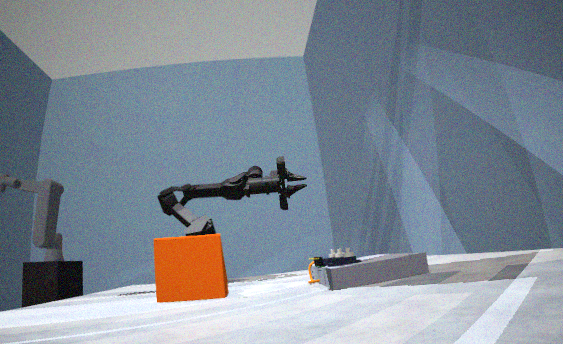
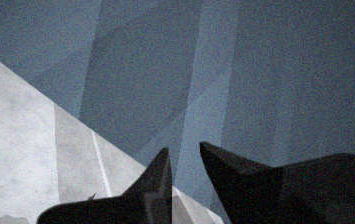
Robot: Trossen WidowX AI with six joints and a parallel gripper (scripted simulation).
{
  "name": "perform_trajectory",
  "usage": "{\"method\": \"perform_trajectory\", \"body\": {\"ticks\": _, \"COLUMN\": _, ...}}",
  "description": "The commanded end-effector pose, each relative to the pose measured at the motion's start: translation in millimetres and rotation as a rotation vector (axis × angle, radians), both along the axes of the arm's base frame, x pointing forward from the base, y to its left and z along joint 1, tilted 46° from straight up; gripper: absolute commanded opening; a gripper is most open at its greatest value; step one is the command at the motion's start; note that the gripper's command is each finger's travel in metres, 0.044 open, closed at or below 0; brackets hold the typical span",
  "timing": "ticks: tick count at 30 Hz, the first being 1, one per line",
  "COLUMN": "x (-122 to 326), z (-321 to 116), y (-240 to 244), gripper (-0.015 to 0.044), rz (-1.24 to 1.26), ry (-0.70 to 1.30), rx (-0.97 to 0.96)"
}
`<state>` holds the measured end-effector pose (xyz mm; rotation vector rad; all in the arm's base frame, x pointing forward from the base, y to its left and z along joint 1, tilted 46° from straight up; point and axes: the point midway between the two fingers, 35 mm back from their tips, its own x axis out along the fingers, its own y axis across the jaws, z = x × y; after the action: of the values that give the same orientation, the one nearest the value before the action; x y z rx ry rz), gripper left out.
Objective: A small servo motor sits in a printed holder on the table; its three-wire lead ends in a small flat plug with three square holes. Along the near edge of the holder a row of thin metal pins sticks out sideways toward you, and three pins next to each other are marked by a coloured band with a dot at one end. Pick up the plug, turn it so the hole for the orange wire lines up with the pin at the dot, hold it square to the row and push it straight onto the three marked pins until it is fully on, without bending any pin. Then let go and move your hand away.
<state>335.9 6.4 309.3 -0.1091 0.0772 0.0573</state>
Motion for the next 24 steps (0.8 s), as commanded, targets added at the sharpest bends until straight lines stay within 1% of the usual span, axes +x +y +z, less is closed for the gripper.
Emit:
{"method": "perform_trajectory", "body": {"ticks": 1, "x": 12, "z": -13, "y": 7, "gripper": 0.0115, "rz": 0.053, "ry": 0.082, "rx": -0.074}}
{"method": "perform_trajectory", "body": {"ticks": 13, "x": 42, "z": -64, "y": 28, "gripper": 0.0115, "rz": 0.285, "ry": 0.349, "rx": -0.293}}
{"method": "perform_trajectory", "body": {"ticks": 24, "x": 55, "z": -113, "y": 48, "gripper": 0.0115, "rz": 0.574, "ry": 0.552, "rx": -0.432}}
